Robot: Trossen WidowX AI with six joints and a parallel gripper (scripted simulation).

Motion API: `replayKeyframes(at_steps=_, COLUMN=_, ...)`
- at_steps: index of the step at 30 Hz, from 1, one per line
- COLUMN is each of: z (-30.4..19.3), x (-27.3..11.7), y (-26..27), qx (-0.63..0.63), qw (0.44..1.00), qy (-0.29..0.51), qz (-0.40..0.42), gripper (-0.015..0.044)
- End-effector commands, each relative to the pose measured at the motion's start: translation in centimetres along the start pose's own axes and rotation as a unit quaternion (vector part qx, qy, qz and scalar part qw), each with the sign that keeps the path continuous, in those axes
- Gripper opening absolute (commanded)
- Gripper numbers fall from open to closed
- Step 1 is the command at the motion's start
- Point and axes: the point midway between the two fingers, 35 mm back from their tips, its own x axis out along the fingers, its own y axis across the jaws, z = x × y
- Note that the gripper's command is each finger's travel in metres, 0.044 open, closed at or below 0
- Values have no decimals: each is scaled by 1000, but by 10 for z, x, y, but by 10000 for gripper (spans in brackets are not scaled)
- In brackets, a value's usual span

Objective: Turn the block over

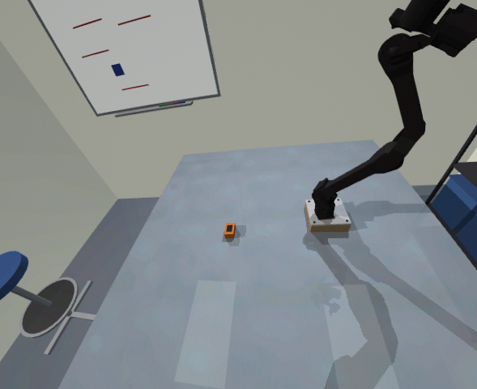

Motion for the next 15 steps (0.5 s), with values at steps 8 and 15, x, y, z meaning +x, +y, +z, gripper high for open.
replayKeyframes(at_steps=8, z=-12, x=-27, y=-106, qx=63, qw=992, qy=-15, qz=-111, gripper=440)
replayKeyframes(at_steps=15, z=-45, x=-61, y=-194, qx=136, qw=968, qy=-15, qz=-212, gripper=440)
